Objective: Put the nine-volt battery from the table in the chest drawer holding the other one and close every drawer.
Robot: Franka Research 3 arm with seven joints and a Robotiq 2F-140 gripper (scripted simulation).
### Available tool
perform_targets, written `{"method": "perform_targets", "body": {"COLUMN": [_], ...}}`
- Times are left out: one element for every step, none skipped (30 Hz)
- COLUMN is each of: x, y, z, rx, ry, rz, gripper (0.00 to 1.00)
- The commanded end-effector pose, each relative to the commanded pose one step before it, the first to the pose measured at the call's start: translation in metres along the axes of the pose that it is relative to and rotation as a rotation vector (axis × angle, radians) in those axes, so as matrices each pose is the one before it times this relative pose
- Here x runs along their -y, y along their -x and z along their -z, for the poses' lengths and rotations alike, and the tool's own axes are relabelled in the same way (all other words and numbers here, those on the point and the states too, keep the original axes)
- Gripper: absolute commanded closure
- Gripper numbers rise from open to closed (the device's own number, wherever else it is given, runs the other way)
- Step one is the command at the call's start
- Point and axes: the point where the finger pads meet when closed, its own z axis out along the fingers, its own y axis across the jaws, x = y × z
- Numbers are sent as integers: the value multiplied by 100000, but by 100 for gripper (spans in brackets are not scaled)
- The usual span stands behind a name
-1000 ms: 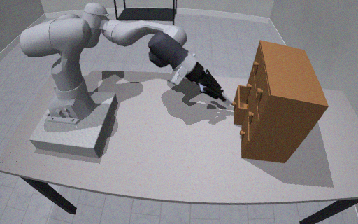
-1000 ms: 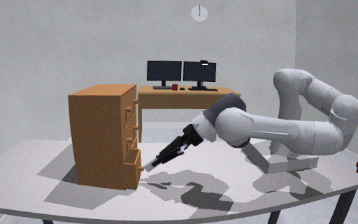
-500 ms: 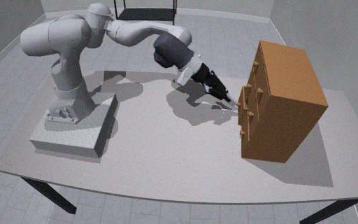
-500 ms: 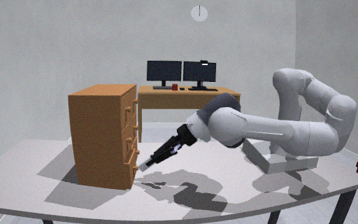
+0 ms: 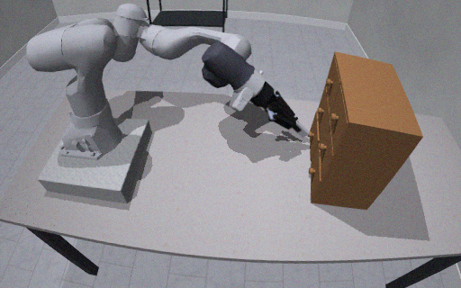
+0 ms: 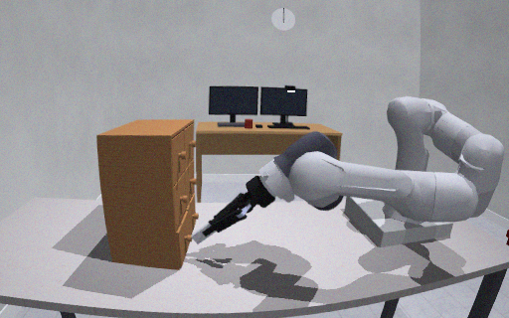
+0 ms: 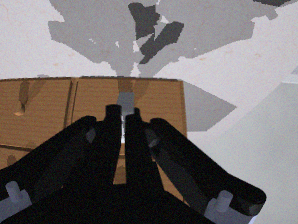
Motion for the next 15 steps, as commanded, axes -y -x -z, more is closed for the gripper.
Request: {"method": "perform_targets", "body": {"x": [4,0,0,0,0,0,0,0,0,0,0,0,0,0,0], "y": [259,27,24,21,18,16,13,11,9,7,5,3,0,0,2], "z": [-141,-33,-29,-25,-22,-19,-16,-13,-10,-8,-6,-4,0,0,-2], "rx": [85,0,0,0,0,0,0,0,0,0,0,0,0,0,0], "ry": [-98,0,0,0,0,0,0,0,0,0,0,0,0,0,0], "rz": [915,0,0,0,0,0,0,0,0,0,0,0,0,0,0], "gripper": [100,100,100,100,100,100,100,100,100,100,100,100,100,100,100]}}
